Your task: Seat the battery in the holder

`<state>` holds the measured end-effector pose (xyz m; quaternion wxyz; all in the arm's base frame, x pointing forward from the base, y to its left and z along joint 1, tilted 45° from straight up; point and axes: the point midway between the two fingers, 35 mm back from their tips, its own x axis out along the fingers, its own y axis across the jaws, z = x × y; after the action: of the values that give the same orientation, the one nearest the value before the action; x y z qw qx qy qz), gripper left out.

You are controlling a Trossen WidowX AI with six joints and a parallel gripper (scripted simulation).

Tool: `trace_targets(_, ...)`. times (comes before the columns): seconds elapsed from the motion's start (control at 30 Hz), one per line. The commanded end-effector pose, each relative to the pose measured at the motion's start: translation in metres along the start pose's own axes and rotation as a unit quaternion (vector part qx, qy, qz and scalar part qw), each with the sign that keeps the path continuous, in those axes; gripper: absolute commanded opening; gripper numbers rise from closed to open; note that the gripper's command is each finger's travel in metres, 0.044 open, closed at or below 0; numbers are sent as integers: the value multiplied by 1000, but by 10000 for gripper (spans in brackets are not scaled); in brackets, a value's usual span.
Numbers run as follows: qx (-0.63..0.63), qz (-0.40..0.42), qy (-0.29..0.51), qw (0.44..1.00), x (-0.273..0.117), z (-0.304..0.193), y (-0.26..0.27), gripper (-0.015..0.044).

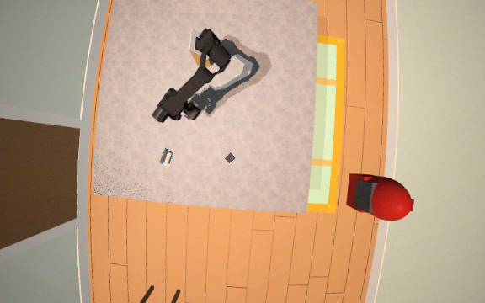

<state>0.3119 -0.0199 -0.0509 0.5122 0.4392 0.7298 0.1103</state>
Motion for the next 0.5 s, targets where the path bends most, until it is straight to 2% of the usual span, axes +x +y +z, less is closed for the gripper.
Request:
trace_targets(0.0, -1, 1, 34, 999, 11, -1, 1, 76)
trace_targets(0.47, 0, -1, 79, 997, 22, 0, 1, 76)
